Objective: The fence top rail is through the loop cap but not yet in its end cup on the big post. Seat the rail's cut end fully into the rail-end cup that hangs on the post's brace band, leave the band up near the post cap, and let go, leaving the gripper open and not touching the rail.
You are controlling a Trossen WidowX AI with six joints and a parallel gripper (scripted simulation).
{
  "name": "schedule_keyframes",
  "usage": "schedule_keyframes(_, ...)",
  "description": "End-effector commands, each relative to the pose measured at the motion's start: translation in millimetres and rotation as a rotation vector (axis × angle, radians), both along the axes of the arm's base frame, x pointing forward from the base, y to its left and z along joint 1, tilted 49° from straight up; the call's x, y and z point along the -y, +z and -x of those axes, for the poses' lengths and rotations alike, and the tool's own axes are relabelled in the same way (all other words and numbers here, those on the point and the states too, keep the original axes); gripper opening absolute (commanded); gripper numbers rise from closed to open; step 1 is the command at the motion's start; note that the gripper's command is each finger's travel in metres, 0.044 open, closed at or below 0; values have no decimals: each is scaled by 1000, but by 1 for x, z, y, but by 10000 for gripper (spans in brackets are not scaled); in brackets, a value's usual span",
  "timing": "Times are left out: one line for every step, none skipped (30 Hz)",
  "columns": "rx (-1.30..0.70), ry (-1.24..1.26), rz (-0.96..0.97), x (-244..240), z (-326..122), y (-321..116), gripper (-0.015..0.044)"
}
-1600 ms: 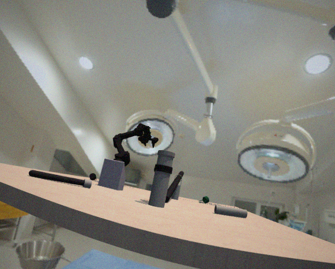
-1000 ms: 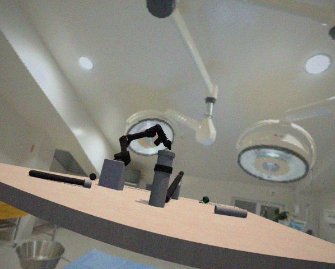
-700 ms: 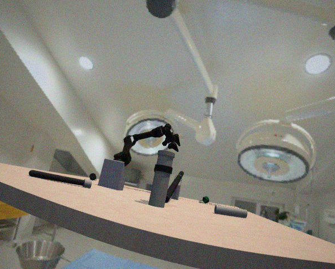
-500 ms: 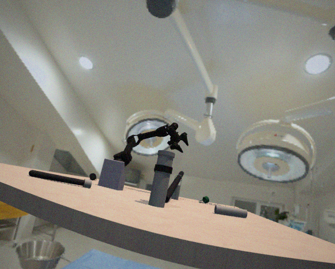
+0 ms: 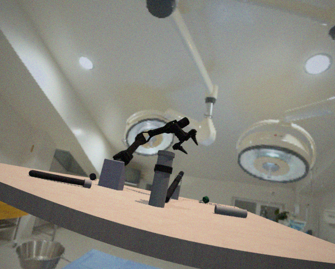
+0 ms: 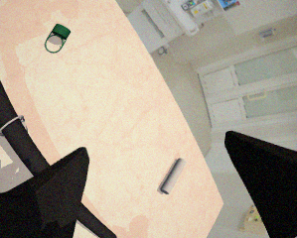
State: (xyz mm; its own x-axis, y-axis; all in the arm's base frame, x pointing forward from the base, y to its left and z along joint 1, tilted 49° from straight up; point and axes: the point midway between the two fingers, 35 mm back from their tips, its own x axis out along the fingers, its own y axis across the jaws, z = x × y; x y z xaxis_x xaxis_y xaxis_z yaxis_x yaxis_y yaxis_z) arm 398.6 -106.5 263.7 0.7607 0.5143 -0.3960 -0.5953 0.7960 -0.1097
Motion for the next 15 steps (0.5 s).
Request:
schedule_keyframes(-290,-154,-221,28,11,-67,440)
schedule_keyframes(-350,-188,-269,33,15,-81,440)
schedule_keyframes(-410,-223,-317,38,19,-95,440)
schedule_keyframes(-471,-258,-366,43,24,-108,440)
schedule_keyframes(-534,-294,-416,47,29,-122,440)
schedule_keyframes(-597,-331,-468,51,35,-135,440)
schedule_keyframes(-661,-368,-521,54,42,-148,440)
schedule_keyframes(-727,-406,-575,56,49,-161,440)
schedule_keyframes(-793,-444,-631,58,57,-174,440)
schedule_keyframes(-853,-479,-680,60,64,-185,440)
schedule_keyframes(-895,-502,-715,60,69,-193,440)
schedule_keyframes(-915,-514,-732,61,72,-196,440)
schedule_keyframes(-921,-517,-736,61,72,-197,440)
schedule_keyframes(-921,-517,-736,61,72,-197,440)
schedule_keyframes(-921,-517,-736,61,72,-197,440)
